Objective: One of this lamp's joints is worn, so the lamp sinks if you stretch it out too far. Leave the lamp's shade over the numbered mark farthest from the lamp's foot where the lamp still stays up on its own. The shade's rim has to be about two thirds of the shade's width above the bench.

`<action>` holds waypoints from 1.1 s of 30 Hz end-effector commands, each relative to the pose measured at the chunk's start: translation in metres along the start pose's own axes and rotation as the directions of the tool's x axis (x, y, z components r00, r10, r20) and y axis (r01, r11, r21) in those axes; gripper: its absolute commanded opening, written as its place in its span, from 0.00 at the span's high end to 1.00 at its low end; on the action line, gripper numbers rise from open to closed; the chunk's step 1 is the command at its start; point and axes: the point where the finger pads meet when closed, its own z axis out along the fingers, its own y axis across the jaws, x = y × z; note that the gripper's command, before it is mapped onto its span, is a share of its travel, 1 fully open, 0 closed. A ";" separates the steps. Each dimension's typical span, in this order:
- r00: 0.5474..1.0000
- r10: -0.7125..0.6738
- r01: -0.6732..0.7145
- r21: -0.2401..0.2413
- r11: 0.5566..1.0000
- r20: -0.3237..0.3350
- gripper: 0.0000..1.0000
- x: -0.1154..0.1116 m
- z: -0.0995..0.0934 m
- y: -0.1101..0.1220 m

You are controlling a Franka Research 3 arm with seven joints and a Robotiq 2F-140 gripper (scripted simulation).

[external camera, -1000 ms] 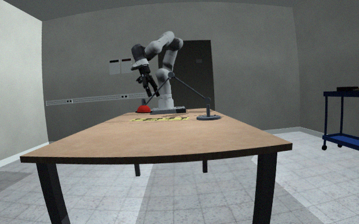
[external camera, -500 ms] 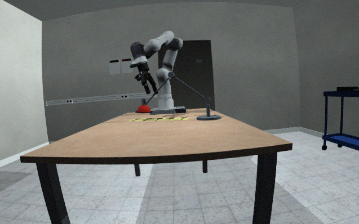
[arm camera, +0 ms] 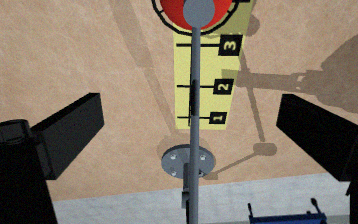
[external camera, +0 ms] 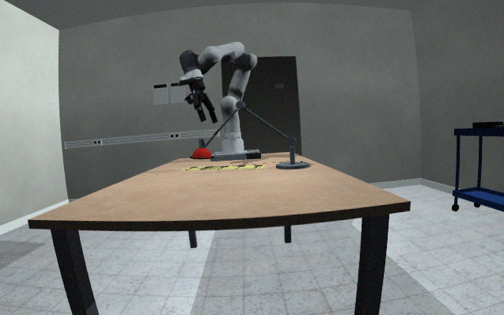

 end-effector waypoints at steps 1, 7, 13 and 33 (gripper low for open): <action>1.000 0.006 -0.006 -0.013 1.000 0.004 0.00 -0.002 -0.013 0.004; 1.000 0.003 -0.003 -0.004 1.000 0.001 0.00 0.000 -0.038 0.001; 1.000 0.001 -0.001 0.002 1.000 0.000 0.00 0.001 -0.050 -0.002; 1.000 -0.003 0.003 0.018 1.000 -0.004 0.00 0.004 -0.047 -0.007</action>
